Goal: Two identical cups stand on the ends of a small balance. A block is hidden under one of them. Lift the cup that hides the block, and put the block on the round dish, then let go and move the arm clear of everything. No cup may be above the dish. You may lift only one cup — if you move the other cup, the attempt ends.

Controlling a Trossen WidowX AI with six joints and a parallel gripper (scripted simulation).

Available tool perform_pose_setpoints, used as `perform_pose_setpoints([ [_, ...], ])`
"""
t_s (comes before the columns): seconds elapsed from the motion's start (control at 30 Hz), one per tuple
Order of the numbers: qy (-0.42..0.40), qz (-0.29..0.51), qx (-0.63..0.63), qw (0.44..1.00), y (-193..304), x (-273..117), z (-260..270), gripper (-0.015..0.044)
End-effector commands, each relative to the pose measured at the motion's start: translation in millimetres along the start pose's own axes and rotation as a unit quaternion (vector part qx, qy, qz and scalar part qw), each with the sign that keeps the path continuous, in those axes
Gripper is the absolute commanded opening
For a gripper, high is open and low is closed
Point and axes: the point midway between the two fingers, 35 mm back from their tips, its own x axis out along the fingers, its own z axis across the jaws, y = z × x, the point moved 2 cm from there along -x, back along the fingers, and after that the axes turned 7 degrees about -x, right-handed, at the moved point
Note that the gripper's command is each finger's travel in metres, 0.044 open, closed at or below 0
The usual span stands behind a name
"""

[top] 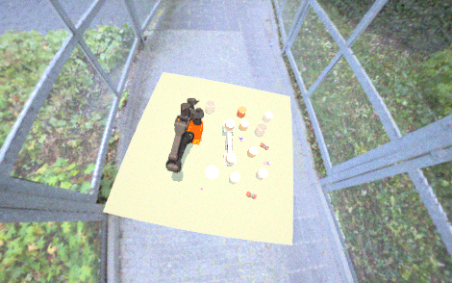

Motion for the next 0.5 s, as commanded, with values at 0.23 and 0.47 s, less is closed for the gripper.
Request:
perform_pose_setpoints([
  [0.23,0.163,-0.05,-0.074,0.983,-50.4,-6.9,-36.2,0.044],
  [0.47,0.265,-0.054,-0.124,0.955,-77.7,-17.5,-60.3,0.044],
])
